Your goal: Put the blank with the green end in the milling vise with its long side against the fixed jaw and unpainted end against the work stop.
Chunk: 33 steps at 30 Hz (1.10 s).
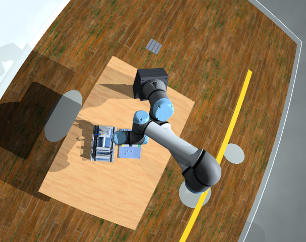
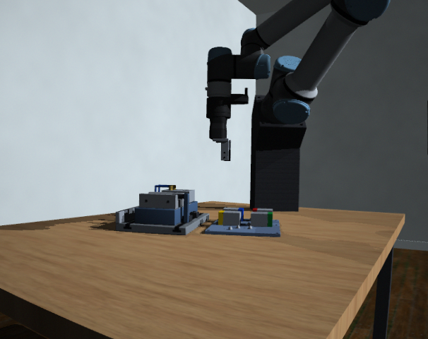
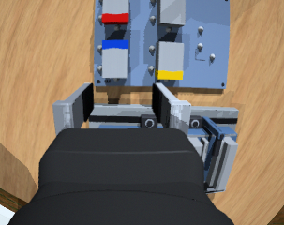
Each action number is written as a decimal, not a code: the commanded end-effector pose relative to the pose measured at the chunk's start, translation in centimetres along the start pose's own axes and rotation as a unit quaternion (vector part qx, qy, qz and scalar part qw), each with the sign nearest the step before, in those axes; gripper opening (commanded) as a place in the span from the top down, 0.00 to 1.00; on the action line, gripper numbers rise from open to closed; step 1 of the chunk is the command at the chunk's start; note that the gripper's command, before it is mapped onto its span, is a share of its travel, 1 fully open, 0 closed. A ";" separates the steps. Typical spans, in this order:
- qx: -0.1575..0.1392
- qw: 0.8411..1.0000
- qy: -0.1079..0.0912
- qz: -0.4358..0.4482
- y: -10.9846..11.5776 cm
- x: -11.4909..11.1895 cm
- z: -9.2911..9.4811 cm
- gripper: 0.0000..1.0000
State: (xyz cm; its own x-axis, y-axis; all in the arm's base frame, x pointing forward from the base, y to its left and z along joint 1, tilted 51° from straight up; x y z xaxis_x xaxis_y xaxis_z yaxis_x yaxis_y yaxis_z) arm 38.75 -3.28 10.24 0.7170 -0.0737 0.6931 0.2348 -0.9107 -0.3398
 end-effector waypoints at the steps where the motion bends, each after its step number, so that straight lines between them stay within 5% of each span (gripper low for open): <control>1: 0.000 1.000 0.000 0.000 0.0 0.0 0.0 0.00; 33: 0.000 1.000 0.000 0.000 0.0 0.0 -0.9 0.00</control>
State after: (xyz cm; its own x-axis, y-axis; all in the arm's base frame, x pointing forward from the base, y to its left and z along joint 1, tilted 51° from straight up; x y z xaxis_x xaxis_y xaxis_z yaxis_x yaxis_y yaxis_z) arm 38.14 -3.63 10.83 0.7171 -0.0737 0.6930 0.2346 -0.9108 -0.3397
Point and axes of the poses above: the point where the finger pads meet when closed, its own z axis out along the fingers, its own x axis across the jaws, y = z × x, the point moved 1 cm from there along -z, back along the fingers, and after that the axes turned 14 degrees about z, right-handed, at the moved point
